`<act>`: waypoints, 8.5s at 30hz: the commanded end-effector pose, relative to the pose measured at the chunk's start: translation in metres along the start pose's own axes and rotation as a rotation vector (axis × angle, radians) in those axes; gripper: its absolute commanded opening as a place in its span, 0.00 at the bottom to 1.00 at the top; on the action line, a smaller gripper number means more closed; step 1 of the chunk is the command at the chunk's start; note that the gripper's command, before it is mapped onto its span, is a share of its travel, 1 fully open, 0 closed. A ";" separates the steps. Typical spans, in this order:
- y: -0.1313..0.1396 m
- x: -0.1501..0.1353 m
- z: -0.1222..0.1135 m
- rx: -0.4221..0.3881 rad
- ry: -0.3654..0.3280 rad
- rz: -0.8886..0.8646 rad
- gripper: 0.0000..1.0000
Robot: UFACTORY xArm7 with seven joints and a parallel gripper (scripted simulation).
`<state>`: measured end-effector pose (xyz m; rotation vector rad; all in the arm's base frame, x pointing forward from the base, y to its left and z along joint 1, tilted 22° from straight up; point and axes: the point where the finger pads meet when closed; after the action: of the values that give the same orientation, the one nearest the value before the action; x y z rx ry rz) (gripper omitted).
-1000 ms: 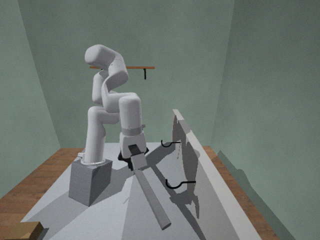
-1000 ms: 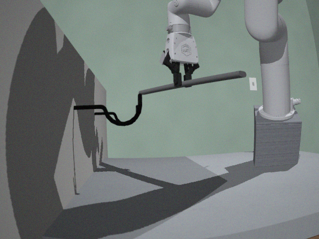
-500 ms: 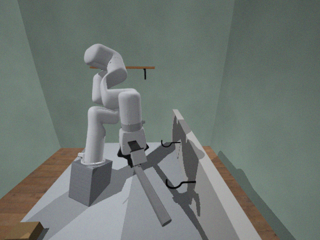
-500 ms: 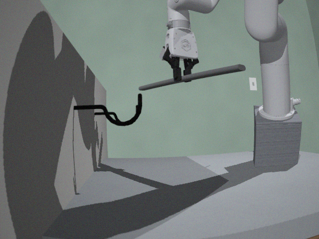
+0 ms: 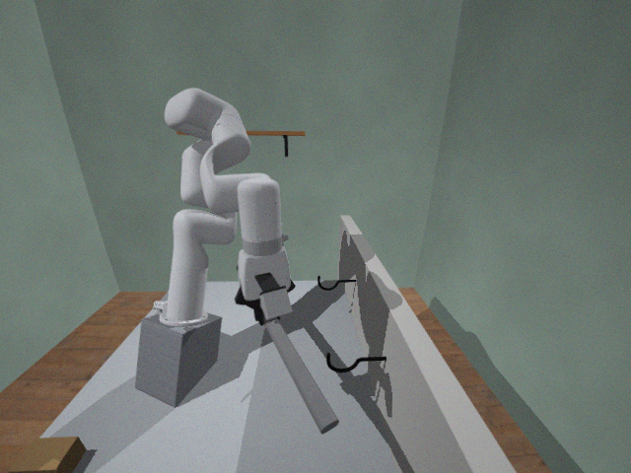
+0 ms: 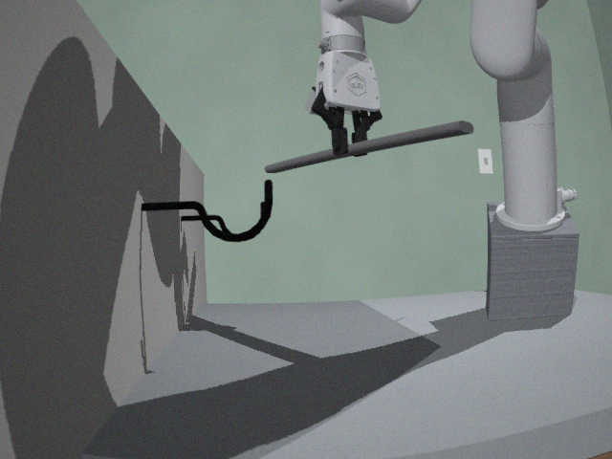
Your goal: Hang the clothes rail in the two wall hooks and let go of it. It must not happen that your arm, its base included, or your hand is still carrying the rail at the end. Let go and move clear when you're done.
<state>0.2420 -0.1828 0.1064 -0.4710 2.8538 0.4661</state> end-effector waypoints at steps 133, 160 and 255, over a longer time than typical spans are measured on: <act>0.113 -0.071 -0.001 0.003 -0.003 0.175 0.00; 0.113 -0.071 -0.001 0.003 -0.003 0.300 0.00; 0.089 -0.134 -0.001 0.003 -0.003 0.456 0.00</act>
<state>0.3285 -0.0652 0.1641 0.1909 2.9524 0.5358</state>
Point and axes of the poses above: the point where the finger pads meet when closed, its own z axis out along the fingers, its own x axis across the jaws, y = z × x, and after that the axes turned 5 degrees about z, right-handed
